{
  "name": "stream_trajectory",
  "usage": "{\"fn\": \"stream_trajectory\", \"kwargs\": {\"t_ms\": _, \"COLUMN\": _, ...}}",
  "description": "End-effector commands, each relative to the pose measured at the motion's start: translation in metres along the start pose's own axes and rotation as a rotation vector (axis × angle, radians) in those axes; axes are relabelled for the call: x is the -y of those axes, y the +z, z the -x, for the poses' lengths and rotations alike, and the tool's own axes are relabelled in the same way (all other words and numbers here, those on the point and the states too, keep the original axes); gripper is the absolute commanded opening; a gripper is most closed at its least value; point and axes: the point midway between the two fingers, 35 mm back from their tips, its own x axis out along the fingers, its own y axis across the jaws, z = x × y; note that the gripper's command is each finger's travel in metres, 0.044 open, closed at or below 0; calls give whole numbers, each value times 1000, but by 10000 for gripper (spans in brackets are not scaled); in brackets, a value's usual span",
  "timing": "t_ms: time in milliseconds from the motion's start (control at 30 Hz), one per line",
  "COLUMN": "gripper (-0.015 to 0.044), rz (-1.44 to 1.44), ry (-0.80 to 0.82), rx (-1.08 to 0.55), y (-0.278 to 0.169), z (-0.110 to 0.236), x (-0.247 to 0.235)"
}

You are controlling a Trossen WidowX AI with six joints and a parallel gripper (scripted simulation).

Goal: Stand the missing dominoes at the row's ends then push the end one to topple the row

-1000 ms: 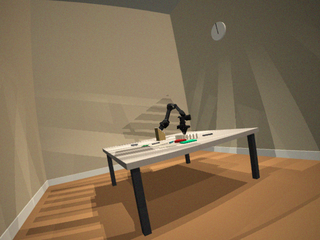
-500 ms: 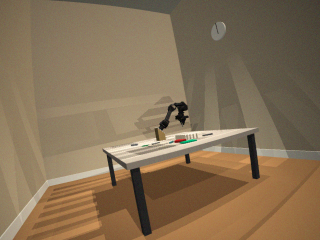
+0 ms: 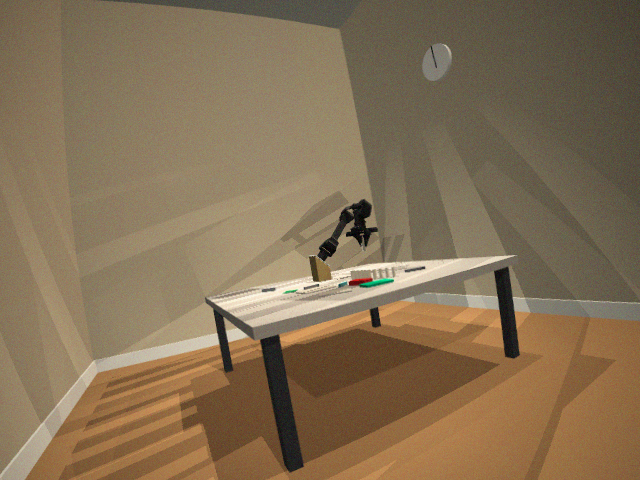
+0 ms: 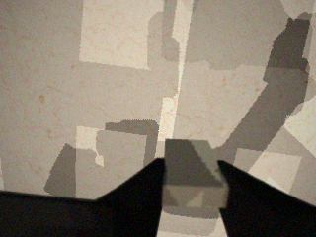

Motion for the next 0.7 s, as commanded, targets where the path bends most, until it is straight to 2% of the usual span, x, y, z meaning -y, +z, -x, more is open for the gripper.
{"fn": "stream_trajectory", "kwargs": {"t_ms": 0, "gripper": 107, "rz": 403, "ry": -7, "rx": 17, "y": 54, "z": 1, "x": -7}}
{"fn": "stream_trajectory", "kwargs": {"t_ms": 133, "gripper": 107, "rz": 680, "ry": -10, "rx": 16, "y": 91, "z": 2, "x": -5}}
{"fn": "stream_trajectory", "kwargs": {"t_ms": 567, "gripper": 107, "rz": 1189, "ry": 2, "rx": 6, "y": 156, "z": 2, "x": 12}}
{"fn": "stream_trajectory", "kwargs": {"t_ms": 667, "gripper": 107, "rz": 1222, "ry": 4, "rx": 5, "y": 160, "z": 2, "x": 13}}
